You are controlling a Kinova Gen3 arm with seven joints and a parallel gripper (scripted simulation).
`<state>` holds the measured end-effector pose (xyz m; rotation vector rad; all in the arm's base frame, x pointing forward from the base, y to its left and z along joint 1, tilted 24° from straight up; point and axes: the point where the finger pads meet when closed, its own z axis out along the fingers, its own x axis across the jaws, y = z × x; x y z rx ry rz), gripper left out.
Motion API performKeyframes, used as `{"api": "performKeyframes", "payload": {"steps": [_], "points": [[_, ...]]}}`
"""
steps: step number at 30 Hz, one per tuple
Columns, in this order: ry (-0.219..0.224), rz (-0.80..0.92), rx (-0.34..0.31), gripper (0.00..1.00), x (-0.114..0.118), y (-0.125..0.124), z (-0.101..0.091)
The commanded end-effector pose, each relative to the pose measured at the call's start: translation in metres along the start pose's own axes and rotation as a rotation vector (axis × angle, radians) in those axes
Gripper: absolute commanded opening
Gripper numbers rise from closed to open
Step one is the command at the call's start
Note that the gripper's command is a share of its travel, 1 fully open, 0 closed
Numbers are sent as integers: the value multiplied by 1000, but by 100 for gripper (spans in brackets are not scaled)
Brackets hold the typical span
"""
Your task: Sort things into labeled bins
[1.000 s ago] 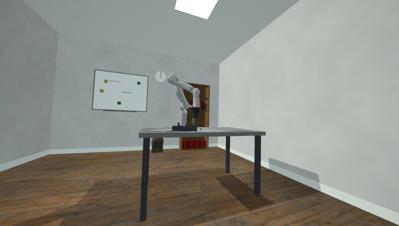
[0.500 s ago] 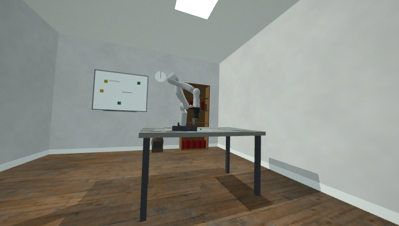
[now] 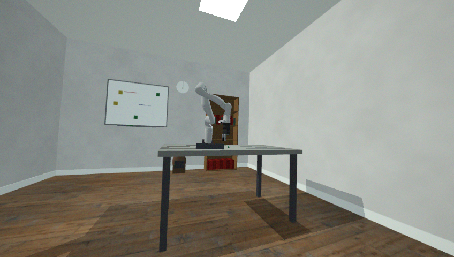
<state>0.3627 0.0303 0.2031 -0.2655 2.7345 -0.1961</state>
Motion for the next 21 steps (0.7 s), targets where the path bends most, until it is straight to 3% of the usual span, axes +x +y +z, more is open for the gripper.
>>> {"api": "performKeyframes", "payload": {"steps": [1,7,9,21], "points": [[-6,-157,5,60,10,33,-3],[-5,-360,6,60,31,79,-5],[-5,-360,6,60,31,79,-5],[-17,-867,3,60,35,89,-5]]}}
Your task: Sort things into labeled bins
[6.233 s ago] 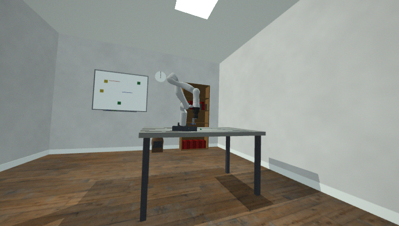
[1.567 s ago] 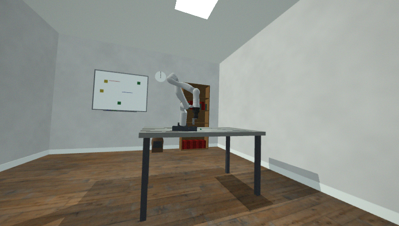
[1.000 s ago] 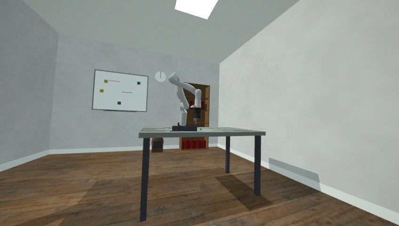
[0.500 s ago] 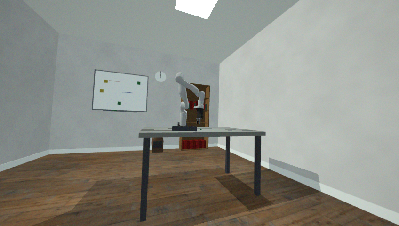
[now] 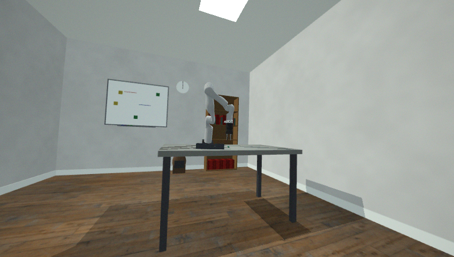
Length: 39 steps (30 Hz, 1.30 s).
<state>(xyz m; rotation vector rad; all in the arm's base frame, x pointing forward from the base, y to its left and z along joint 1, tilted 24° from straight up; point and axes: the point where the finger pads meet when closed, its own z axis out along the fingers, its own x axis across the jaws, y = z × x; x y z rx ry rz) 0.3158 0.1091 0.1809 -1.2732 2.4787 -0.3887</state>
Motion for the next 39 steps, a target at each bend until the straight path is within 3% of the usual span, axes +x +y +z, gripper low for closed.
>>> {"api": "performKeyframes", "payload": {"steps": [1,6,39], "points": [[3,-157,-2,60,0,2,0],[13,-266,-12,60,2,2,0],[2,-269,-13,60,-1,3,5]]}}
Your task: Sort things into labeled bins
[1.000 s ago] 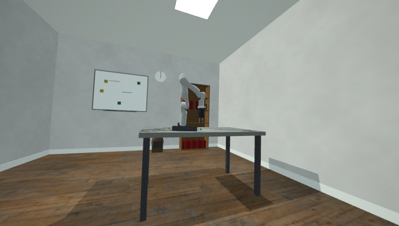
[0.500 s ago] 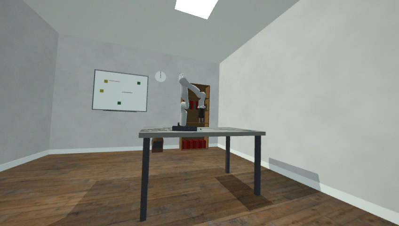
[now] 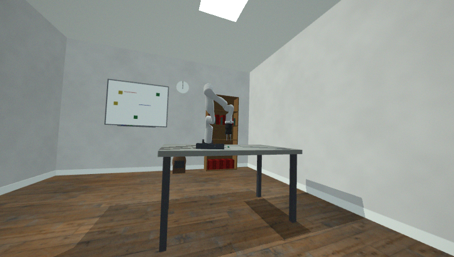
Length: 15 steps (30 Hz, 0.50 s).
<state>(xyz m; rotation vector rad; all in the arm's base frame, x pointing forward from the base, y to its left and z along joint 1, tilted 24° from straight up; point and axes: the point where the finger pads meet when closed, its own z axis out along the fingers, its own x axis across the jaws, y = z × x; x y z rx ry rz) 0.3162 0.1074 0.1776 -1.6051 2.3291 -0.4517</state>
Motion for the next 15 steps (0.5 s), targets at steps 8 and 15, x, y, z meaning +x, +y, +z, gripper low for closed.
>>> {"api": "performKeyframes", "payload": {"steps": [8,15], "points": [[-8,-3,-7,60,-5,5,34],[-4,-3,-3,60,-6,8,60]]}}
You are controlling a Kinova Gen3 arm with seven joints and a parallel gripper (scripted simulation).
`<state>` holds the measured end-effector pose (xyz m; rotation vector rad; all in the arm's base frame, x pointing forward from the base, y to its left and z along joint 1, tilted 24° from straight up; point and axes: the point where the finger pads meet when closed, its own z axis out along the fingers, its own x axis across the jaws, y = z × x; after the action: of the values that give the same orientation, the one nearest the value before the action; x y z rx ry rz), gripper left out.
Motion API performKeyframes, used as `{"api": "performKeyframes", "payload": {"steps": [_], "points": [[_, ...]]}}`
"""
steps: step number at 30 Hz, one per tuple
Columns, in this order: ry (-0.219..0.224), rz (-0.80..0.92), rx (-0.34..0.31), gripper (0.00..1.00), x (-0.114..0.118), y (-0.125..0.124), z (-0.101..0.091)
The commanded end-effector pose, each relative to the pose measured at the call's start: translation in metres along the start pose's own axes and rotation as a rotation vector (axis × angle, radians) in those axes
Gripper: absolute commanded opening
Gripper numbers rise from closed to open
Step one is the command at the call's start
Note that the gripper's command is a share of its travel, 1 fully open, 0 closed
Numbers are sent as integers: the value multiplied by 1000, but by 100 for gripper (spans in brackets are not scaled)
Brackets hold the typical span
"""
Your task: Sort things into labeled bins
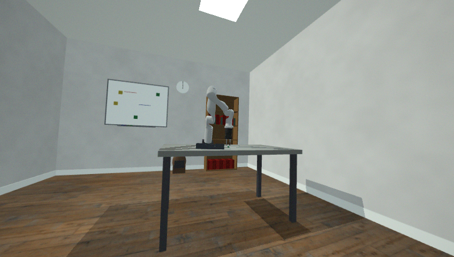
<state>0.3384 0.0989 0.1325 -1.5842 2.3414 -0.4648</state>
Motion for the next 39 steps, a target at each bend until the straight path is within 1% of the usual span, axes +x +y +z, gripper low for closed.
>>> {"api": "performKeyframes", "payload": {"steps": [1,5,14,25,39], "points": [[-13,-18,-11,60,-9,12,9],[-14,-17,-11,60,-10,12,9],[-15,-18,-13,60,-8,11,21],[-20,-30,-14,60,-7,8,21],[-12,-20,-11,60,-5,6,20]]}}
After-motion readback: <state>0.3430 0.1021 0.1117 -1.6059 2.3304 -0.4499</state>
